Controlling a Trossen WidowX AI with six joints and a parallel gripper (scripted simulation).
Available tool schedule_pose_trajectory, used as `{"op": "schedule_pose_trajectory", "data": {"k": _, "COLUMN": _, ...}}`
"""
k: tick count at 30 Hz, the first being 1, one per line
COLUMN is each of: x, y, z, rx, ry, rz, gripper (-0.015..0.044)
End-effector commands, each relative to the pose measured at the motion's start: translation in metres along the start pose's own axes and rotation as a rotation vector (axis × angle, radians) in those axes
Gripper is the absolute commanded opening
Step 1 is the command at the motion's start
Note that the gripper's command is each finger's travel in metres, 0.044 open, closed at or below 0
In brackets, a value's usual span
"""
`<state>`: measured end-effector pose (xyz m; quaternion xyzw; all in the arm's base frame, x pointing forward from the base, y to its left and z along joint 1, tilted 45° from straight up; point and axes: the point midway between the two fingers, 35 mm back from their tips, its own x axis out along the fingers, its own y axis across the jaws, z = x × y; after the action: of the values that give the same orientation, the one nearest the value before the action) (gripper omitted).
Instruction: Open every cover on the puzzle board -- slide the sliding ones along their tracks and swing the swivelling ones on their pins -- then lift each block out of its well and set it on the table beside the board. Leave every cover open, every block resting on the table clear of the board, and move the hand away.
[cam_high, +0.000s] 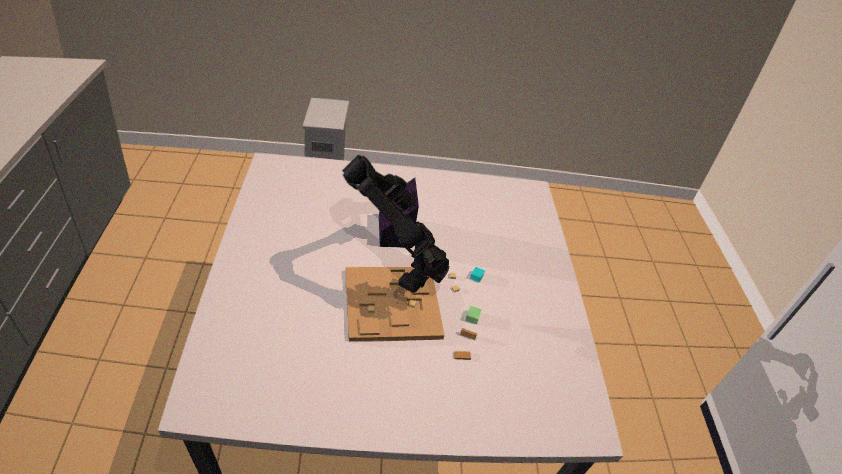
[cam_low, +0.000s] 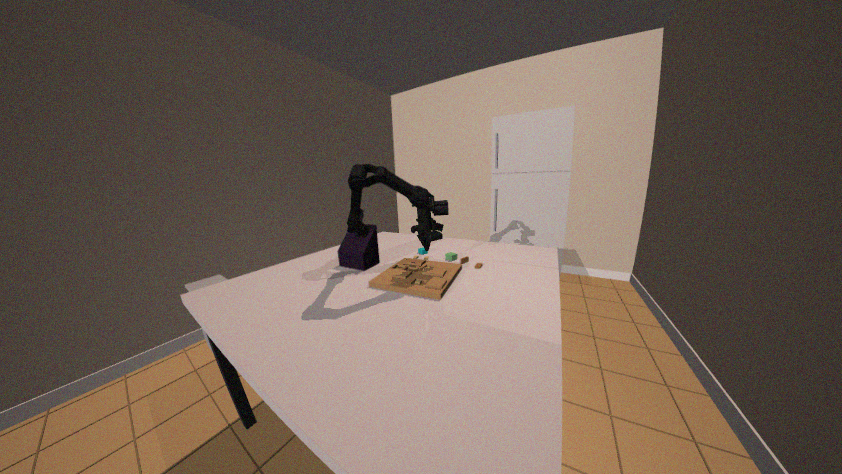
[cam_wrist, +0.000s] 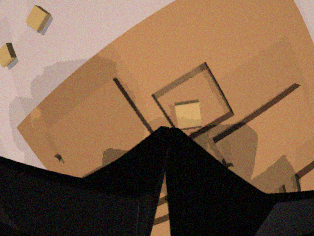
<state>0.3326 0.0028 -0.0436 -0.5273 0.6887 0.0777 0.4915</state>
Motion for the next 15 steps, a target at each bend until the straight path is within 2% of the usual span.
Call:
{"op": "schedule_pose_trajectory", "data": {"k": 1, "x": -0.003, "y": -0.022, "z": -0.010, "rx": -0.093, "ry": -0.001, "rz": -0.014, "gripper": 0.0000}}
{"op": "schedule_pose_trajectory", "data": {"k": 15, "x": -0.003, "y": -0.081, "z": -0.058, "rx": -0.418, "ry": 0.038, "rz": -0.027, "gripper": 0.0000}}
